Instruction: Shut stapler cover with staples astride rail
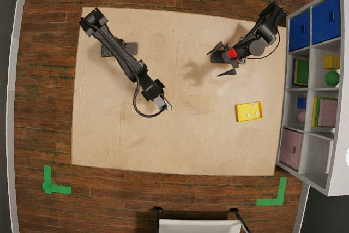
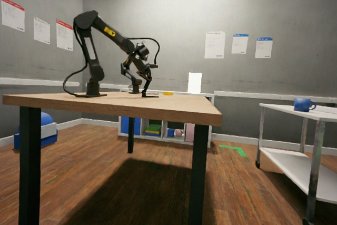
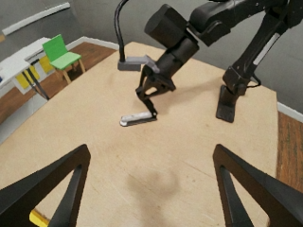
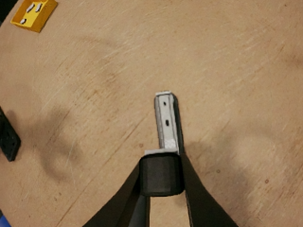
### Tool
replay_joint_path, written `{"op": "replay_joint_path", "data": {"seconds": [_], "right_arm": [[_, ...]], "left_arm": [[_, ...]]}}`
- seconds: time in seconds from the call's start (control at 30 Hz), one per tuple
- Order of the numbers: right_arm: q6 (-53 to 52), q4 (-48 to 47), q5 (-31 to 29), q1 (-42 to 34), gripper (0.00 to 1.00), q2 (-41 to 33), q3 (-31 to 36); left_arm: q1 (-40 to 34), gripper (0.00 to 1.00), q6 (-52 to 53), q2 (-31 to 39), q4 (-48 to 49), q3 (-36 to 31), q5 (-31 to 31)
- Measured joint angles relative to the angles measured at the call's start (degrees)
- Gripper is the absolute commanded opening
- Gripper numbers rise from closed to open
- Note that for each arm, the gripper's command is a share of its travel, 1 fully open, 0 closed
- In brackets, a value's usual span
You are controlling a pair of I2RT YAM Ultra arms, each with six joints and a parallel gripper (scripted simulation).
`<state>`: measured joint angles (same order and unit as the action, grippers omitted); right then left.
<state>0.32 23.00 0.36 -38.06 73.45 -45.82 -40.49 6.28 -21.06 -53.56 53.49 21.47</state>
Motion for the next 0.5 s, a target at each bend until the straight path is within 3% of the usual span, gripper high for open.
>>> {"op": "replay_joint_path", "data": {"seconds": [0.5], "right_arm": [[0.0,11.52,0.0,0.0,0.0,10.69,-12.26]], "left_arm": [[0.0,1.0,0.0,0.0,0.0,0.0,0.0]]}}
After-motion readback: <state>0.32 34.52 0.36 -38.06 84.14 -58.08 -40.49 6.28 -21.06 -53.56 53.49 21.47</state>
